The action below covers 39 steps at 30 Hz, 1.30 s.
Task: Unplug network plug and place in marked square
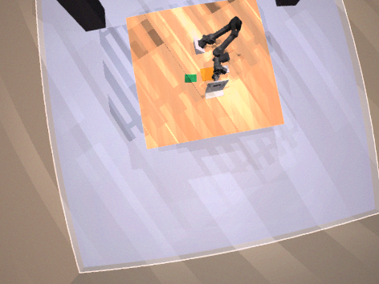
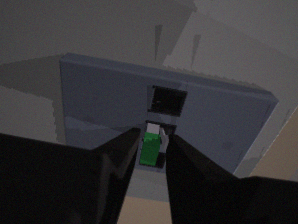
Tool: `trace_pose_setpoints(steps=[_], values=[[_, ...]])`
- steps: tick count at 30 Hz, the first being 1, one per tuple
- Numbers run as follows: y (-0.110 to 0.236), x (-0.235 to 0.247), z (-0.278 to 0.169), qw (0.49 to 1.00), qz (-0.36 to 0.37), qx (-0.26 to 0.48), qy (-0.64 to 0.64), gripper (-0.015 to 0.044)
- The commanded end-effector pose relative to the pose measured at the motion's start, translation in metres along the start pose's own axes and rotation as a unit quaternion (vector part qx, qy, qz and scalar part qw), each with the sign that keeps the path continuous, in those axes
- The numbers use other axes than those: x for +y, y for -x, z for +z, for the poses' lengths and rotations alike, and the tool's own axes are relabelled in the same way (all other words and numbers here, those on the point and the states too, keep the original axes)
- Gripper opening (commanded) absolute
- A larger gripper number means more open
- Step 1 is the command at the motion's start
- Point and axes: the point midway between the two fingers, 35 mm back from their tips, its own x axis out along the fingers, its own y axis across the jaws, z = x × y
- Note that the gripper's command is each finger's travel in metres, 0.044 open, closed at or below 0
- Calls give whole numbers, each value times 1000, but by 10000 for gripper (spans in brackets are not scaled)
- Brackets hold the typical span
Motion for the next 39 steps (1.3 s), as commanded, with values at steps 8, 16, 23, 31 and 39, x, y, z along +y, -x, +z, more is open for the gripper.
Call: trace_pose_setpoints(steps=[8,16,23,31,39], values=[[0,0,0,1000,0,1,-2,3],[2,0,-1,1000,0,1,-2,0],[6,0,-2,1000,0,1,-2,0],[11,0,-3,1000,0,1,-2,0],[15,0,-5,1000,0,1,-2,0]])
